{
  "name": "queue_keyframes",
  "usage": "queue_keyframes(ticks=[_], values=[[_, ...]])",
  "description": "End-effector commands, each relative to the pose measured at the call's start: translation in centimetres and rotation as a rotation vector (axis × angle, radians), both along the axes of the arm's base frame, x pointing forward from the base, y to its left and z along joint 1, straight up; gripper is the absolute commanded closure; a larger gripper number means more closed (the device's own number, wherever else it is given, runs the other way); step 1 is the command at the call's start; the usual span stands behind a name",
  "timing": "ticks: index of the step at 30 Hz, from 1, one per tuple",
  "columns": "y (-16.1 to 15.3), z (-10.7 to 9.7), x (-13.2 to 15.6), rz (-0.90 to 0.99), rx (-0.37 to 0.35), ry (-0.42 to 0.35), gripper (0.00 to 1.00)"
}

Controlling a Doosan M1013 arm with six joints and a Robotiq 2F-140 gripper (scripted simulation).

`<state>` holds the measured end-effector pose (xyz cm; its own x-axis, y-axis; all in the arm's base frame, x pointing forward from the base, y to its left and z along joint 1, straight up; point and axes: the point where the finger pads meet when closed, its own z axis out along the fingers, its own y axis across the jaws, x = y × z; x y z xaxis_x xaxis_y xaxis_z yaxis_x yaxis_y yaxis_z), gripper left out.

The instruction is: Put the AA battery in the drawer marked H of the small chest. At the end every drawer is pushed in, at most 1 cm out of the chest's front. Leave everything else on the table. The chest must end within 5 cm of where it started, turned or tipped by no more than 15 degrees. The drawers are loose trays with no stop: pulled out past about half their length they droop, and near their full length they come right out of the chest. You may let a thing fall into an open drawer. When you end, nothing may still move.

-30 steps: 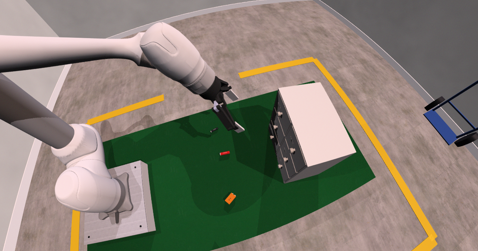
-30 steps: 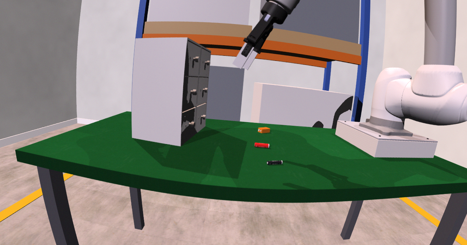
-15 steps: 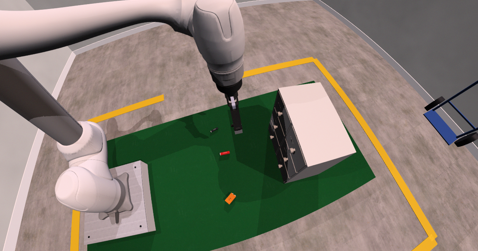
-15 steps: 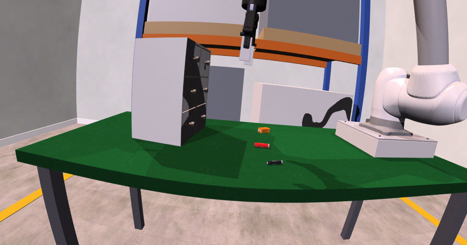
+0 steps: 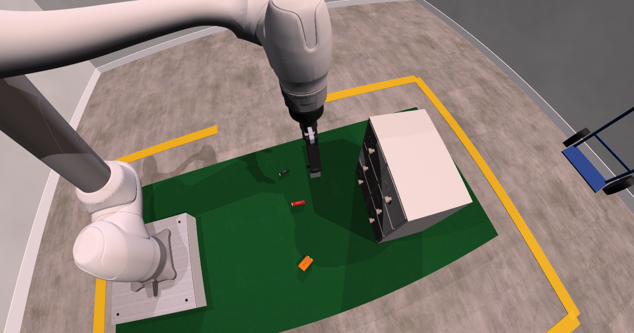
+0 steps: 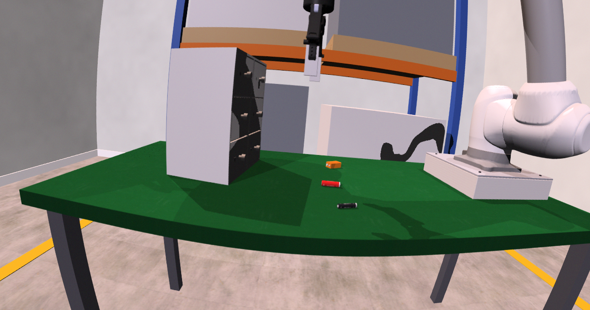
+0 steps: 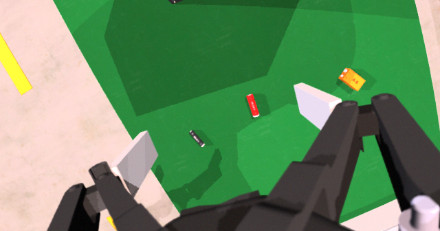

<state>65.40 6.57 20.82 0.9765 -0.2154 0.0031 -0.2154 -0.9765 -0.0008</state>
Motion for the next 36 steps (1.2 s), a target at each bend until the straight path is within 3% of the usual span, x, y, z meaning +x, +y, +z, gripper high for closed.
queue_keyframes(ticks=[1,28,29,31,33,34,36], values=[[0.0,0.0,0.0,0.000,0.000,0.000,0.00],[-0.2,0.1,0.0,0.000,0.000,0.000,0.00],[-1.2,0.8,-0.1,0.000,0.000,0.000,0.00],[-5.9,4.3,-0.7,0.000,0.000,0.000,0.00],[-5.9,4.3,-0.7,0.000,0.000,0.000,0.00],[-8.6,6.3,-1.3,0.000,0.000,0.000,0.00],[-8.9,6.5,-1.4,0.000,0.000,0.000,0.00]])
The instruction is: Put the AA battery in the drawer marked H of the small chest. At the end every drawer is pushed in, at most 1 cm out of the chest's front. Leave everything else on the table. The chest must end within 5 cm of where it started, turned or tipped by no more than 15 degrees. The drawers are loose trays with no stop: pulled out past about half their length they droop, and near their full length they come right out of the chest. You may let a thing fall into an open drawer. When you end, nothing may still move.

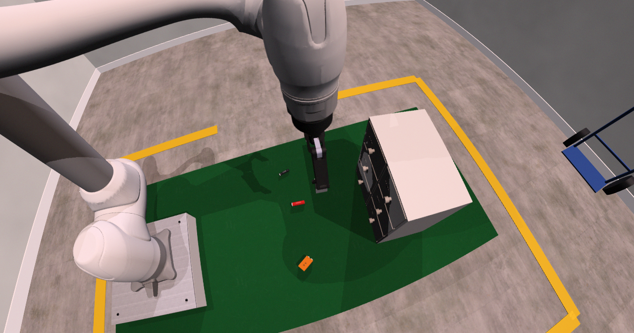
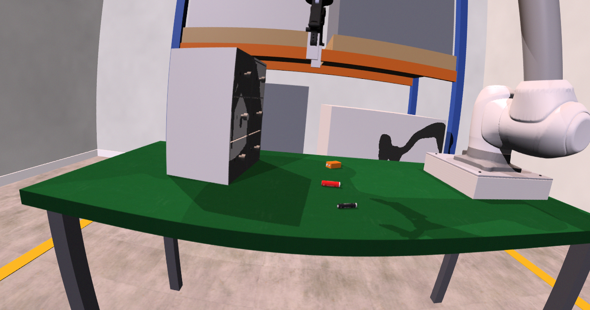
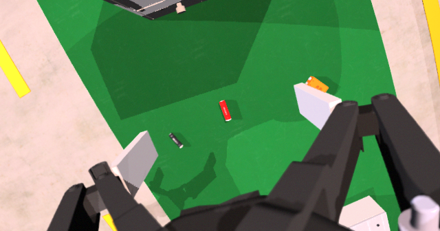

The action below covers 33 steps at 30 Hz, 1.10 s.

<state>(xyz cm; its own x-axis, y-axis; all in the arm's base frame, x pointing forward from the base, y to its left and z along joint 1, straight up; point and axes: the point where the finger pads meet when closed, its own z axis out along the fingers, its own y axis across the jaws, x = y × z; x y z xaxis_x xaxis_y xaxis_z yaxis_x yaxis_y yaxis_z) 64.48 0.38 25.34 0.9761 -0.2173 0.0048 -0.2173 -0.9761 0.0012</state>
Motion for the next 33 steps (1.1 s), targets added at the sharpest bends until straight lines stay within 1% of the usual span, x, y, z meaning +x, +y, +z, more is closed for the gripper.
queue_keyframes(ticks=[1,2,3,4,5,6,7,22,28,33], values=[[-2.7,2.0,-0.5,0.002,0.003,0.001,0.00],[-5.4,4.0,-1.3,0.002,0.003,0.001,0.00],[-5.4,4.0,-1.3,0.002,0.003,0.001,0.00],[-7.2,5.4,-2.0,0.002,0.003,0.001,0.00],[-7.2,5.4,-2.0,0.002,0.003,0.001,0.00],[-8.1,6.1,-2.3,0.002,0.003,0.001,0.00],[-8.3,6.3,-2.4,0.002,0.003,0.001,0.00],[-8.3,6.1,-2.3,0.002,-0.001,-0.016,0.00],[-8.4,5.9,-2.0,0.002,-0.009,-0.049,0.00],[-8.4,5.6,-1.7,0.002,-0.019,-0.095,0.00]])
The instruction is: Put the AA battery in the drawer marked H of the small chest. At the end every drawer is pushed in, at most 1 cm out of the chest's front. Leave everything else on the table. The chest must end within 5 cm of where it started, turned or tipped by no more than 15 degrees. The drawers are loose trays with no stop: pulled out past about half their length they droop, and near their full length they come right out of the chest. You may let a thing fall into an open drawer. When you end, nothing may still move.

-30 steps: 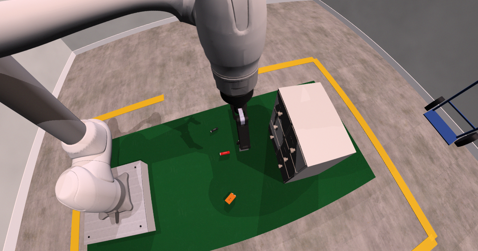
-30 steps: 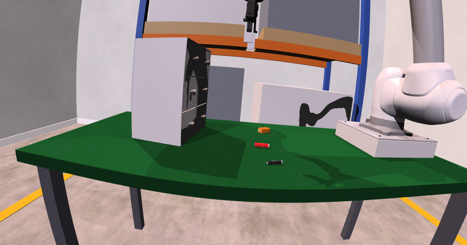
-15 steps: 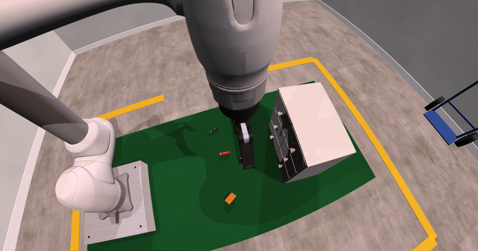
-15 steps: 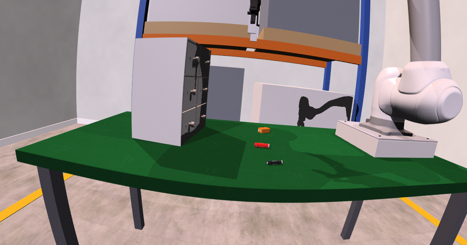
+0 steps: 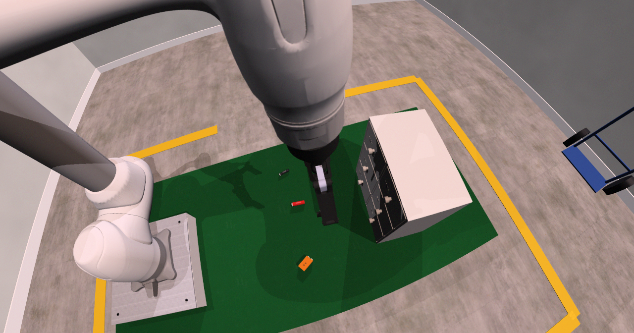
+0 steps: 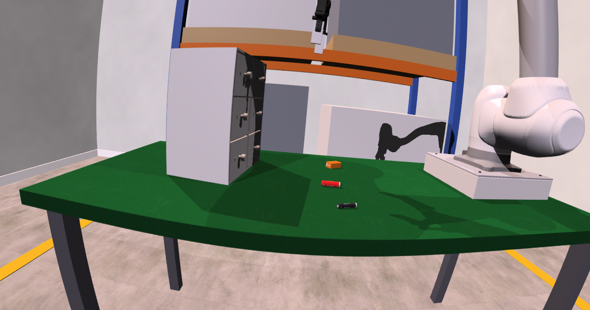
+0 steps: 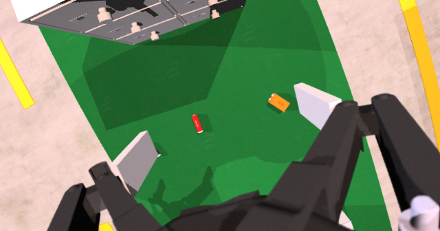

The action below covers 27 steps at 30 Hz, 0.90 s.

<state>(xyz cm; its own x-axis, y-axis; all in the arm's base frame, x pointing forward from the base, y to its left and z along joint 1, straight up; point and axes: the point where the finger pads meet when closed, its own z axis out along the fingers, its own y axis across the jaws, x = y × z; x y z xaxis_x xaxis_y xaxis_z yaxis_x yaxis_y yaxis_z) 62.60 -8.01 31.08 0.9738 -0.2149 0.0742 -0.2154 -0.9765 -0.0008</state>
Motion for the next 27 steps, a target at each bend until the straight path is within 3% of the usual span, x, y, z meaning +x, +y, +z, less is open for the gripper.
queue_keyframes(ticks=[1,8,17,19,27], values=[[0.0,-0.2,0.2,0.000,-0.006,-0.027,0.00],[-0.2,-0.8,0.8,0.000,-0.023,-0.104,0.00],[-0.4,-1.9,2.0,0.000,-0.059,-0.266,0.00],[-0.4,-1.9,2.0,0.000,-0.059,-0.266,0.00],[-0.7,-3.3,3.3,0.000,-0.099,-0.448,0.00]])
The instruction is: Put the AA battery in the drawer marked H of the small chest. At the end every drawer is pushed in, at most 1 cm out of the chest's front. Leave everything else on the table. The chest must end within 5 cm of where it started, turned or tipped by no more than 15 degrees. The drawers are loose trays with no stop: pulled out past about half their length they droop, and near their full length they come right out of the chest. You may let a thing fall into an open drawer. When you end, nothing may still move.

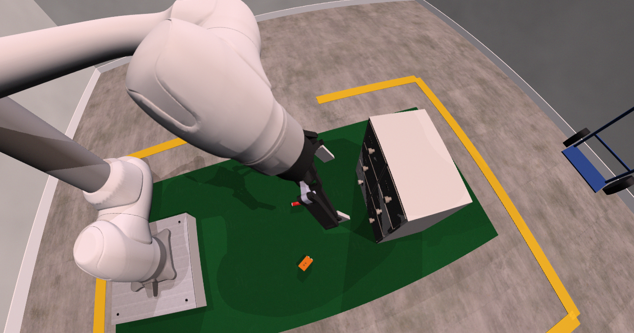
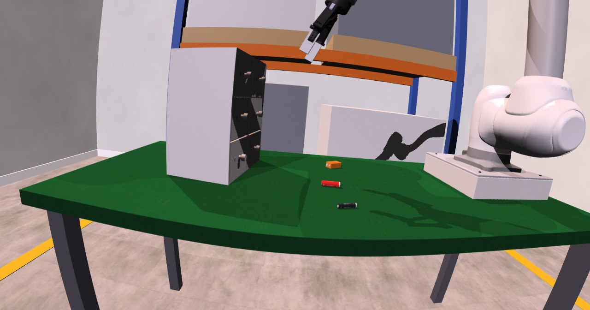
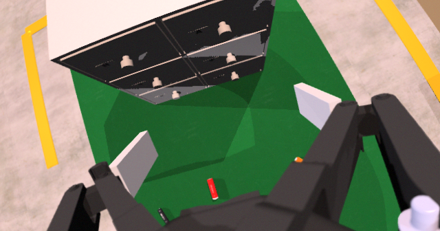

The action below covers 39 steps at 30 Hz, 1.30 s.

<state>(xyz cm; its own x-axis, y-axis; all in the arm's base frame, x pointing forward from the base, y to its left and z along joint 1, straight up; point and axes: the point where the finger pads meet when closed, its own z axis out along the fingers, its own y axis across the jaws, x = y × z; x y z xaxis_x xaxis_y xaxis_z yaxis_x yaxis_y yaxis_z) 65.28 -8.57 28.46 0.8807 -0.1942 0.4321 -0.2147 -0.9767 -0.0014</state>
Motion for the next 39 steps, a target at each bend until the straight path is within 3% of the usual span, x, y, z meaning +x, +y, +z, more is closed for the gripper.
queue_keyframes(ticks=[1,7,9,15,21,39], values=[[-0.2,-0.8,0.8,-0.001,-0.024,-0.109,0.00],[-0.4,-1.9,1.9,-0.001,-0.058,-0.262,0.00],[-0.4,-1.9,1.9,-0.001,-0.058,-0.262,0.00],[-0.7,-2.9,2.9,-0.003,-0.090,-0.399,0.00],[-0.7,-3.2,3.3,-0.001,-0.098,-0.443,0.00],[-1.4,-3.3,3.4,-0.013,-0.119,-0.471,0.00]])
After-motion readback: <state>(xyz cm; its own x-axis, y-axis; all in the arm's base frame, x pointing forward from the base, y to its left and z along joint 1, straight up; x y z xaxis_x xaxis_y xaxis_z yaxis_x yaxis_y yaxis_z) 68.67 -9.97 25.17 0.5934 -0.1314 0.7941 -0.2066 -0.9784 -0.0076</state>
